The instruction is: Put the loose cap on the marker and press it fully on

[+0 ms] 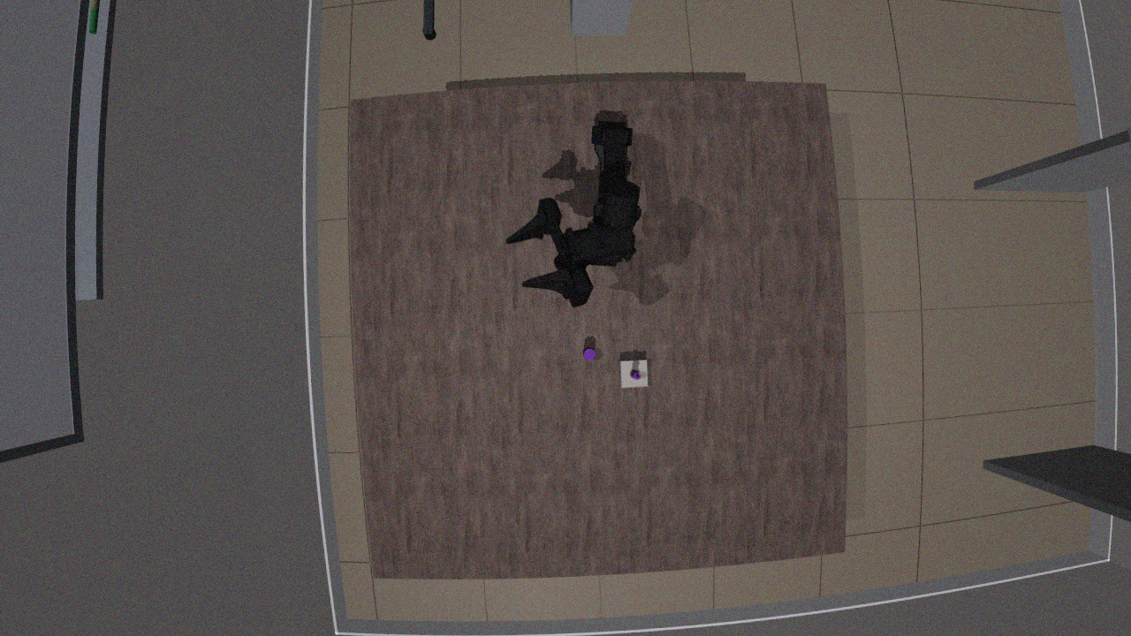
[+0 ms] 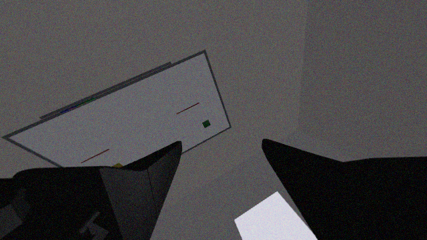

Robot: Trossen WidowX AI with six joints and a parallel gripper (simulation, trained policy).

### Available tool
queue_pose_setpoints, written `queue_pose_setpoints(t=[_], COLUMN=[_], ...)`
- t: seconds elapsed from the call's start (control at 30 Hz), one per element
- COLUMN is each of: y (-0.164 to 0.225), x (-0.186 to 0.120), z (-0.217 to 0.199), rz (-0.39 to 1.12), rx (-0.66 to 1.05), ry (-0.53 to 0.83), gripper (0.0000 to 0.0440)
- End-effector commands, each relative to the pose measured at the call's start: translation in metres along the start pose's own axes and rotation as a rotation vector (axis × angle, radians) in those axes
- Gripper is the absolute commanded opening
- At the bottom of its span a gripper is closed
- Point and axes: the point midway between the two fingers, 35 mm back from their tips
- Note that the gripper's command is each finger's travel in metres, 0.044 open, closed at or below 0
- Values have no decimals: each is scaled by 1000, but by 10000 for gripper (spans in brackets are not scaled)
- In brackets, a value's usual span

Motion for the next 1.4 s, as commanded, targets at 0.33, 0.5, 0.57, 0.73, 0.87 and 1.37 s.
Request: queue_pose_setpoints(t=[0.33, 0.5, 0.57, 0.73, 0.87, 1.37], y=[-19, -26, -28, -35, -41, -65], x=[2, 3, 3, 3, 2, 0], z=[-17, -24, -26, -32, -37, -55], rz=[-65, -97, -110, -143, -170, -276], rx=[-83, -120, -134, -168, -195, -288], ry=[58, 82, 92, 116, 135, 204], gripper=[240, 252, 256, 268, 276, 306])
Point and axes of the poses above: the point midway between the two fingers, 35 mm back from their tips, its own x axis out along the fingers, its own z axis across the jaws, y = z × x, and after that the axes turned 12 degrees about x, right-handed
